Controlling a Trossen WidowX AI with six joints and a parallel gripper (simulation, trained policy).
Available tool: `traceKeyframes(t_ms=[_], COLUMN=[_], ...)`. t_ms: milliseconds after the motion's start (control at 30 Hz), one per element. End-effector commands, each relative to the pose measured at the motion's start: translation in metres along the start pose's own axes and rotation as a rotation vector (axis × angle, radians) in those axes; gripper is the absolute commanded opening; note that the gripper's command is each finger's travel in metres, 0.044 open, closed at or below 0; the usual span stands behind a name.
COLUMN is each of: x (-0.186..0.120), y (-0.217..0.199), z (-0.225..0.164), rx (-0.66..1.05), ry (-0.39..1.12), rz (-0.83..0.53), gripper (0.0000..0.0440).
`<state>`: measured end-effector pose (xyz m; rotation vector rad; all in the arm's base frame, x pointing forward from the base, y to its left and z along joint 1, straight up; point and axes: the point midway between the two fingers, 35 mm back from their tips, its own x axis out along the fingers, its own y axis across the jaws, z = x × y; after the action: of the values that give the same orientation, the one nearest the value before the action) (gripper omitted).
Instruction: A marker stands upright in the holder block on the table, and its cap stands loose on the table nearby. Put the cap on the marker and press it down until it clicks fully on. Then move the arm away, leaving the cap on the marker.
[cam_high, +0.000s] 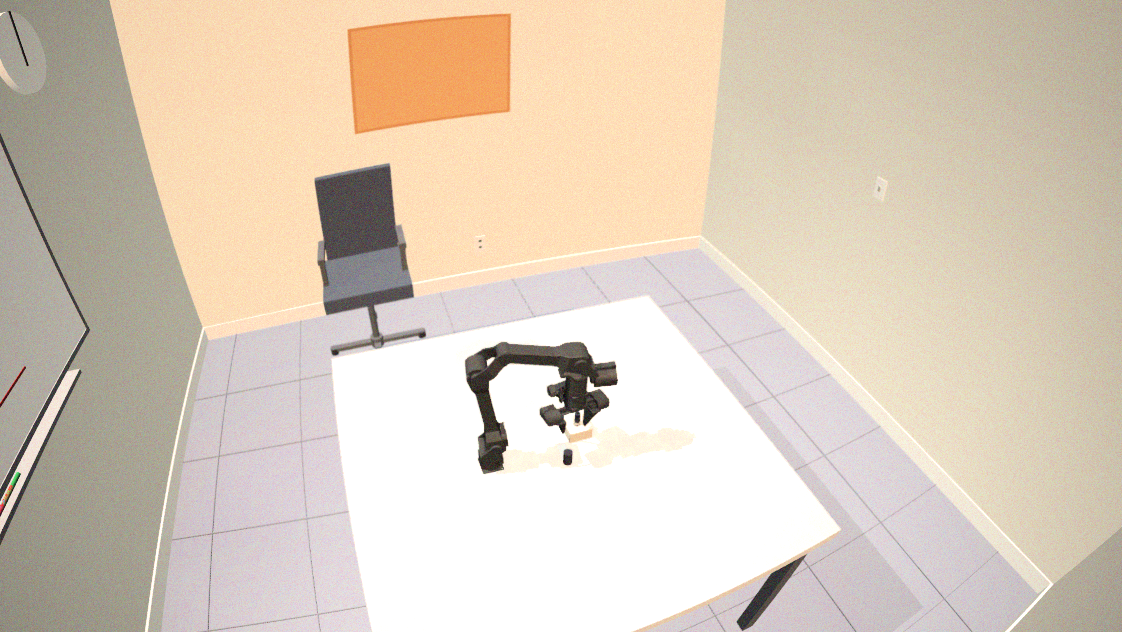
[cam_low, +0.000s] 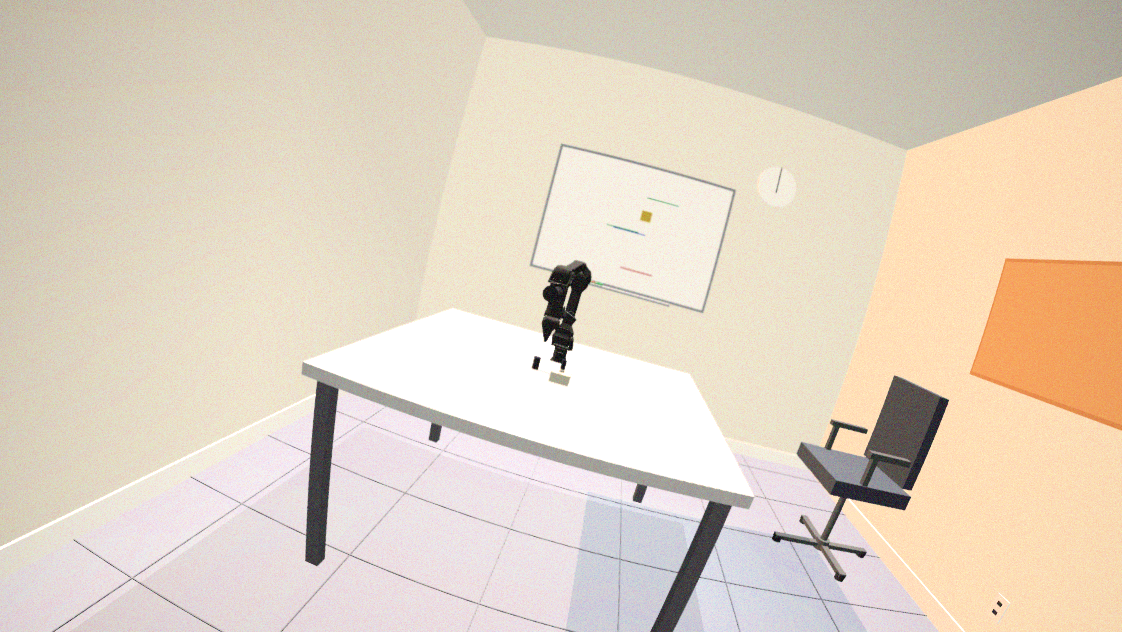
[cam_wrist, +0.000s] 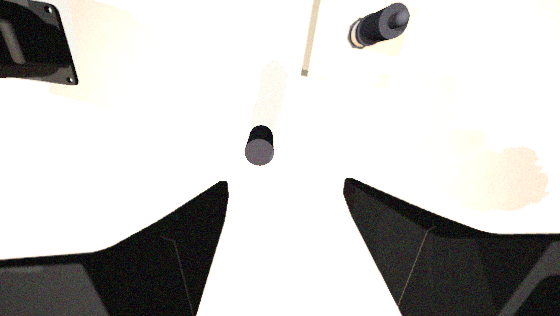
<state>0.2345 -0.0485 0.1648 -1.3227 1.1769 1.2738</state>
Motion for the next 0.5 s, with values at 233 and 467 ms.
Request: traceKeyframes(t_ms=[233,467], x=[0.023,0.038], y=[0.004,0.008], z=[-0.007,-0.01], rx=[0.022,0.025], ry=[-0.048,-0.081], rz=[0.075,0.116], gripper=[0.0317,0.0313])
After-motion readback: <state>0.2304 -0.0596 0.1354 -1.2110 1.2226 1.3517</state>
